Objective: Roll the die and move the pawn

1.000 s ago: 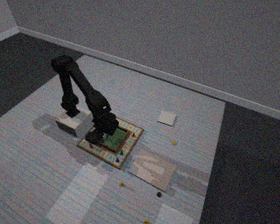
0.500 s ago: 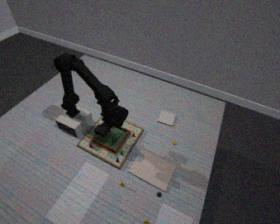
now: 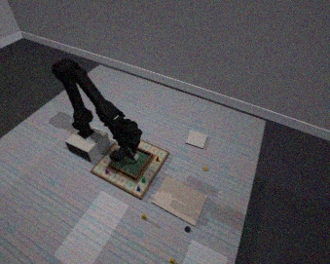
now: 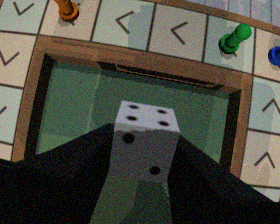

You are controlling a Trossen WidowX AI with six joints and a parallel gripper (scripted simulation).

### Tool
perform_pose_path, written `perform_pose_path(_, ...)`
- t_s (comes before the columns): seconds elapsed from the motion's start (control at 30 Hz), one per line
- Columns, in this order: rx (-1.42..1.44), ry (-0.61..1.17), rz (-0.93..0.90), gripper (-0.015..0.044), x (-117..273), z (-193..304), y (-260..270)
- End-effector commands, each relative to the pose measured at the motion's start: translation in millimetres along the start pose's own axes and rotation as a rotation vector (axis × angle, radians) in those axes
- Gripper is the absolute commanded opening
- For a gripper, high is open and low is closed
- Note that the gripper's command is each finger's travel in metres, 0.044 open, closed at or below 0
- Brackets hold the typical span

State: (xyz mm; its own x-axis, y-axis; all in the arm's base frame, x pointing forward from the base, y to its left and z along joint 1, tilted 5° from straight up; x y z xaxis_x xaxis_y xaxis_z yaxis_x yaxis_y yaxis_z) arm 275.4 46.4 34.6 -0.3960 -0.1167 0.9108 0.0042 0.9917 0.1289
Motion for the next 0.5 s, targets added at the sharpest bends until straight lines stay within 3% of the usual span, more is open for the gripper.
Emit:
perform_pose_path(0.0,-0.005,-0.133,-0.031,0.0,0.8,1.7,0.2)
perform_pose_path(0.23,-0.002,-0.359,-0.079,0.0,-3.6,8.2,-1.9)
perform_pose_path(0.47,-0.001,-0.38,-0.084,0.0,-0.8,9.4,-2.1)
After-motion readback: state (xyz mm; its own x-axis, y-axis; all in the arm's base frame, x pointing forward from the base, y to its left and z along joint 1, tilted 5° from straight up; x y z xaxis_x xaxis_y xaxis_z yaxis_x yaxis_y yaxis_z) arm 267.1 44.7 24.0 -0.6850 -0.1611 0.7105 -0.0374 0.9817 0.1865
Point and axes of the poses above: the point midway between the two fingers, 35 mm back from their tips, its own x axis back along the fingers, its own y axis across the jaws, z = x × y, the point moved 2 cm from there along x, back along the fingers, and after that the axes turned 12 degrees about -x, right-handed, at the moved point
